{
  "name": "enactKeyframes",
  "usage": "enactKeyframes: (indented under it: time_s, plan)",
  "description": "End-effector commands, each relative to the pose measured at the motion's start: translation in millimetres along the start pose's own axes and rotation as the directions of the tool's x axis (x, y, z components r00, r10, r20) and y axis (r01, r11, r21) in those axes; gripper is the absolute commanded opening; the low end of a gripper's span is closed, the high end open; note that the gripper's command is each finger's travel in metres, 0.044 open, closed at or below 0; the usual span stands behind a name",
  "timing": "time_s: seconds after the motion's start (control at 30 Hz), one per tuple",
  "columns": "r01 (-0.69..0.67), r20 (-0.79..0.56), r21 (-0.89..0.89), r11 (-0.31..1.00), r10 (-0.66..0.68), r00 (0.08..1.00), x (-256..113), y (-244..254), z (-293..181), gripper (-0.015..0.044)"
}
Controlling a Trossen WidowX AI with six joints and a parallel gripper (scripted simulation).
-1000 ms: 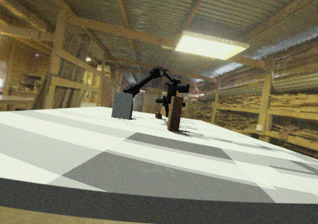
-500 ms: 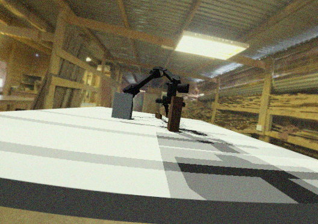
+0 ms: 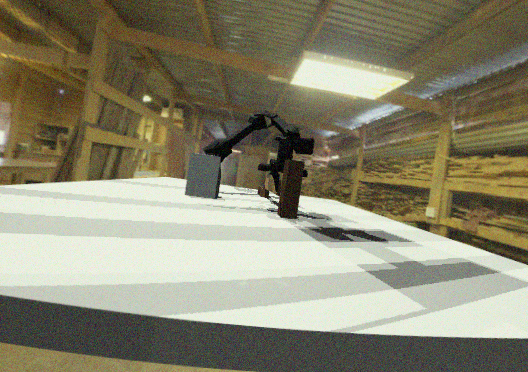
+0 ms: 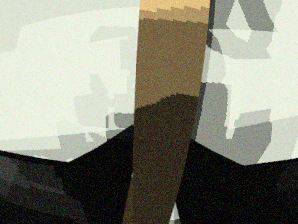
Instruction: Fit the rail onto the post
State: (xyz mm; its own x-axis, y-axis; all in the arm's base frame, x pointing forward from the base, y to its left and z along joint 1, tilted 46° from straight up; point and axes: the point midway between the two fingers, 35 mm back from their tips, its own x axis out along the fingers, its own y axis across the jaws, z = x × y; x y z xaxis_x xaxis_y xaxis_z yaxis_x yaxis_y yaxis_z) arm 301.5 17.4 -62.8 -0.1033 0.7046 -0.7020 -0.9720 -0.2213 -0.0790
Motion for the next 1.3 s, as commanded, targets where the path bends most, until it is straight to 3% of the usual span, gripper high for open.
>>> enactKeyframes:
  time_s: [0.0,1.27]
  plan:
    - [0.005,-0.002,-0.002,1.0,-0.005,1.0,-0.7,-0.5,-2.6,0.0]
    - [0.006,-0.003,-0.002,1.0,-0.006,1.0,-2.9,-1.5,-13.5,0.0]
